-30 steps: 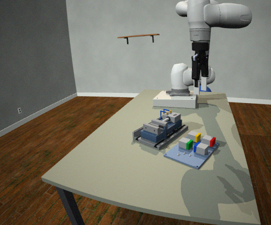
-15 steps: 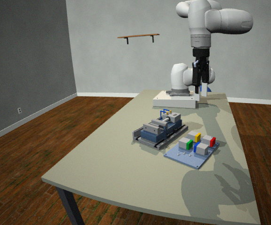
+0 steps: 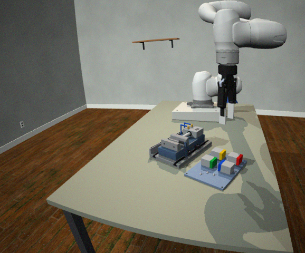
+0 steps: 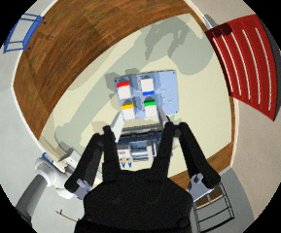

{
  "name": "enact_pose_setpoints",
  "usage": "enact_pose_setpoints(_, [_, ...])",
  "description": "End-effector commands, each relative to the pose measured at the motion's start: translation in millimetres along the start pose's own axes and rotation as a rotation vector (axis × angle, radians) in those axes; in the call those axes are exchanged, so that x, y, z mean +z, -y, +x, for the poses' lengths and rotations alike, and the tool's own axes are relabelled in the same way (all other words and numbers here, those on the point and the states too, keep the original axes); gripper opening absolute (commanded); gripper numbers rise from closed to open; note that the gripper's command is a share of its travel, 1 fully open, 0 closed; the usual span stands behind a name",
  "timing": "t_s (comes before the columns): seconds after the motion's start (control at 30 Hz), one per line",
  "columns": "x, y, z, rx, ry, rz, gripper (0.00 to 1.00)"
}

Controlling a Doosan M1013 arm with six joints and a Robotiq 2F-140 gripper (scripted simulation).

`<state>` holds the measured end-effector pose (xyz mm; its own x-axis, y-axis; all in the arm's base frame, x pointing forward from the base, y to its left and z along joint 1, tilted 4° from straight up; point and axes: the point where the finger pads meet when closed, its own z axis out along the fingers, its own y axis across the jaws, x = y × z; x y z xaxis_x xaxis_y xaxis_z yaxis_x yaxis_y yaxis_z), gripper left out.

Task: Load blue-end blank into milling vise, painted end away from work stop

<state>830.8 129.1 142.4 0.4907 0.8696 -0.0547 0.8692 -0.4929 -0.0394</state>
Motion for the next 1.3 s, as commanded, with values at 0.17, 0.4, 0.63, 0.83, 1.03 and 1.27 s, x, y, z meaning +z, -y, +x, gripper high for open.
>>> enact_pose_setpoints(0.17, [24,-6,6,0.000,0.000,0.000,0.49])
enact_pose_setpoints(0.4, [41,-10,10,0.000,0.000,0.000,0.49])
enact_pose_setpoints(0.63, [68,-17,16,0.000,0.000,0.000,0.49])
enact_pose_setpoints(0.83, [83,-20,20,0.000,0.000,0.000,0.49])
enact_pose_setpoints(1.03, [104,-26,25,0.000,0.000,0.000,0.49])
enact_pose_setpoints(1.27, [130,-32,31,0.000,0.000,0.000,0.49])
